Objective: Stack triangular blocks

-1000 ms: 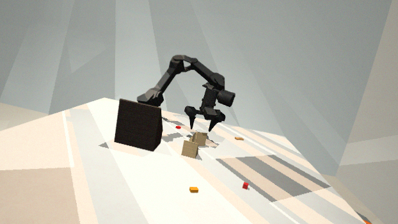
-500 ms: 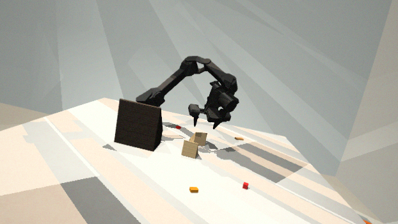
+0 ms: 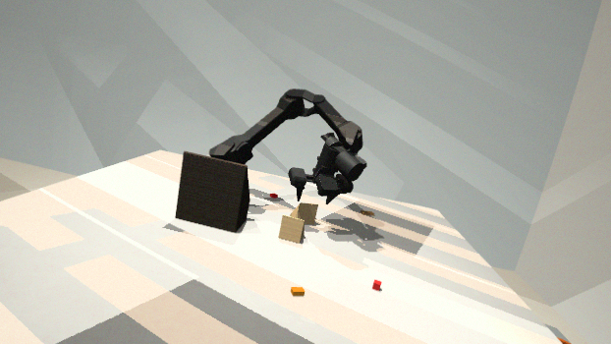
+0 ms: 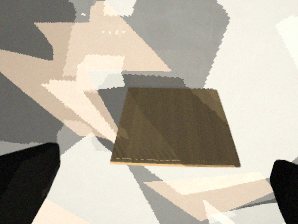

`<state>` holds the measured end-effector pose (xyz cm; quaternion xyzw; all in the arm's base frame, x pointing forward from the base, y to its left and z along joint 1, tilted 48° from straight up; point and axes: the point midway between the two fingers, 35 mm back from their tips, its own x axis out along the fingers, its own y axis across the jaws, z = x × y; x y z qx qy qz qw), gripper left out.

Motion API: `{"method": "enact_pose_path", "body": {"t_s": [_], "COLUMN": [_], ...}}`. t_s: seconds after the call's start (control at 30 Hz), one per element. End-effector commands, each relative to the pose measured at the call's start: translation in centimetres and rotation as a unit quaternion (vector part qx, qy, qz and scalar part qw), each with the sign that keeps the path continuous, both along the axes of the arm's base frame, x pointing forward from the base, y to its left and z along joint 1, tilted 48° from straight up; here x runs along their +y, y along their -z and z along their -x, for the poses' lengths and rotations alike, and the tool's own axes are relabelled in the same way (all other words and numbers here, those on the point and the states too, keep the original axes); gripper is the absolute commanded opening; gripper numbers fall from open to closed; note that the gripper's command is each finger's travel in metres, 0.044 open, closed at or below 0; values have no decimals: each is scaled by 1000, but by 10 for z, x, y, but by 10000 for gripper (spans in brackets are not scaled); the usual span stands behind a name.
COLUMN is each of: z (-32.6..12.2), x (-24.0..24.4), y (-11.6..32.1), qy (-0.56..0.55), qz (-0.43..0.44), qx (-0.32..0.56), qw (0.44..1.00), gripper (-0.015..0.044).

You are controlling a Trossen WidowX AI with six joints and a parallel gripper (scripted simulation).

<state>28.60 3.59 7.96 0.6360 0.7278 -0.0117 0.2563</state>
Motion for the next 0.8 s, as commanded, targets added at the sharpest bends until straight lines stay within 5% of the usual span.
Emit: {"method": "enact_pose_path", "body": {"t_s": [0.0, 0.77], "z": [1, 4], "x": [6, 41], "y": [3, 15], "qy": [0, -16], "qz": [-3, -19], "qx": [2, -8], "qw": [1000, 1000], "gripper": [440, 440]}}
